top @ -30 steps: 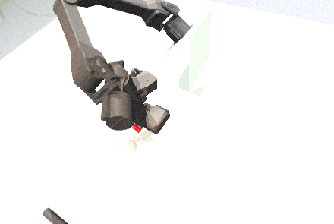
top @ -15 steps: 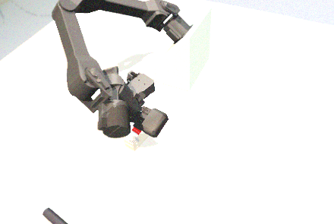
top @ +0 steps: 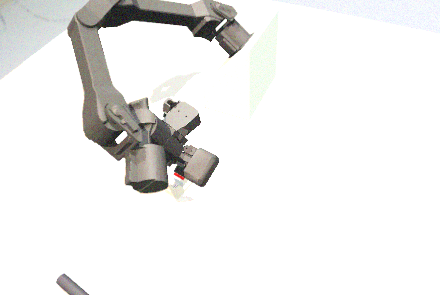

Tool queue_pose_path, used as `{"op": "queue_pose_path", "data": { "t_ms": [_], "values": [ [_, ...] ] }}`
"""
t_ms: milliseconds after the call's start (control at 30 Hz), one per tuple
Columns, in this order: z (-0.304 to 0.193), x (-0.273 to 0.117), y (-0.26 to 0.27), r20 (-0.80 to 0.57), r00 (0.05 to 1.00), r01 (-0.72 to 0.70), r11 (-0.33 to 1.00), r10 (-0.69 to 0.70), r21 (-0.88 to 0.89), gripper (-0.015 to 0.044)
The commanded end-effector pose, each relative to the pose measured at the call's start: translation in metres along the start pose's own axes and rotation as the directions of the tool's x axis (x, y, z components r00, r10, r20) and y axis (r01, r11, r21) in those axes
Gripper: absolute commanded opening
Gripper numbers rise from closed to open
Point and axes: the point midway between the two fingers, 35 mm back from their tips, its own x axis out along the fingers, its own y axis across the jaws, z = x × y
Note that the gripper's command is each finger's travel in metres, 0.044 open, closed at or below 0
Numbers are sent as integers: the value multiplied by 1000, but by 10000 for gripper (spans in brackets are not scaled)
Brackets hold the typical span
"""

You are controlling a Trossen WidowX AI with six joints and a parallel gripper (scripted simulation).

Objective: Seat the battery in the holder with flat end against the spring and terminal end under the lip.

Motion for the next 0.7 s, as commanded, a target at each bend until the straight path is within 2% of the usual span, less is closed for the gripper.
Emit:
{"op": "queue_pose_path", "data": {
  "t_ms": [0,667],
  "values": [
    [-1,5,-1,36,999,-1,1000,1,4,82],
    [-8,7,0,106,994,1,1000,-2,5,82]
  ]
}}
